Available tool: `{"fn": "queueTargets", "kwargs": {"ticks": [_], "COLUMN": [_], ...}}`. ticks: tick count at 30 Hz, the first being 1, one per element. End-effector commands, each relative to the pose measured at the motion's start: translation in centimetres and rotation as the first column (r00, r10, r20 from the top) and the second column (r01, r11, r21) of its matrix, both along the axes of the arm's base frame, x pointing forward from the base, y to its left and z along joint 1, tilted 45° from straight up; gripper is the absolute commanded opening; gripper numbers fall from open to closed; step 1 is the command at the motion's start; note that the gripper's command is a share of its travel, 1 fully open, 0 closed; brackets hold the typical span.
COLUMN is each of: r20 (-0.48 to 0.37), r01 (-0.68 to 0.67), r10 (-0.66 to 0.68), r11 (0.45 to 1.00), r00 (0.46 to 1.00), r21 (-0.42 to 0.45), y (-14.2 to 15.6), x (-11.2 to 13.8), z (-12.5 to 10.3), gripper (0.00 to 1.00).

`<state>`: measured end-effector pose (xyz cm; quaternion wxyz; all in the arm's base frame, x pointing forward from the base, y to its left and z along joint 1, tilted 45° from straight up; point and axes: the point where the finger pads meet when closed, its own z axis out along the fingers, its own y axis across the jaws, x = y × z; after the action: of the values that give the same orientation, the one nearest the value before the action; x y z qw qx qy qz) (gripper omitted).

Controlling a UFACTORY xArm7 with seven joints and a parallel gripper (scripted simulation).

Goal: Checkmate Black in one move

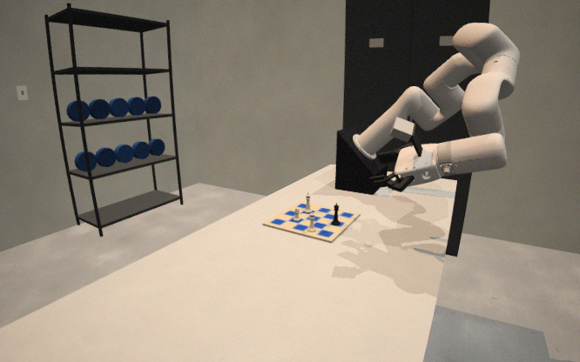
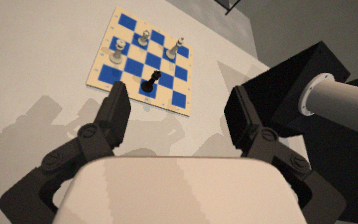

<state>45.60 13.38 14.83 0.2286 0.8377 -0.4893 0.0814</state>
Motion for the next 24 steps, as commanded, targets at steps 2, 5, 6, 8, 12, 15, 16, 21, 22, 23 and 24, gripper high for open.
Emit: {"fn": "queueTargets", "kwargs": {"ticks": [2, 5, 6, 8, 12, 15, 16, 21, 22, 23, 24], "r20": [0.091, 0.117, 0.117, 0.167, 0.214, 0.256, 0.275, 0.336, 0.336, 0.336, 0.348], "r01": [0.125, 0.152, 0.152, 0.204, 0.249, 0.289, 0.306, 0.361, 0.361, 0.361, 0.371], "r10": [-0.118, -0.142, -0.142, -0.185, -0.222, -0.252, -0.265, -0.304, -0.304, -0.304, -0.311], "r11": [0.990, 0.985, 0.985, 0.974, 0.962, 0.950, 0.944, 0.925, 0.925, 0.925, 0.921], "r00": [0.989, 0.983, 0.983, 0.968, 0.951, 0.933, 0.924, 0.891, 0.891, 0.891, 0.884], "r21": [-0.073, -0.084, -0.084, -0.101, -0.112, -0.119, -0.120, -0.121, -0.121, -0.121, -0.120], "y": [1.9, 2.4, 2.4, 3.4, 4.3, 5.1, 5.4, 6.6, 6.6, 6.6, 6.8], "x": [0.6, 0.7, 0.7, 0.8, 0.8, 0.9, 0.9, 0.9, 0.9, 0.9, 0.9], "z": [-1.4, -1.8, -1.8, -2.5, -3.2, -3.8, -4.1, -5.0, -5.0, -5.0, -5.1], "gripper": [1.00, 1.00, 1.00, 1.00, 1.00, 1.00, 1.00, 1.00, 1.00, 1.00, 1.00]}}
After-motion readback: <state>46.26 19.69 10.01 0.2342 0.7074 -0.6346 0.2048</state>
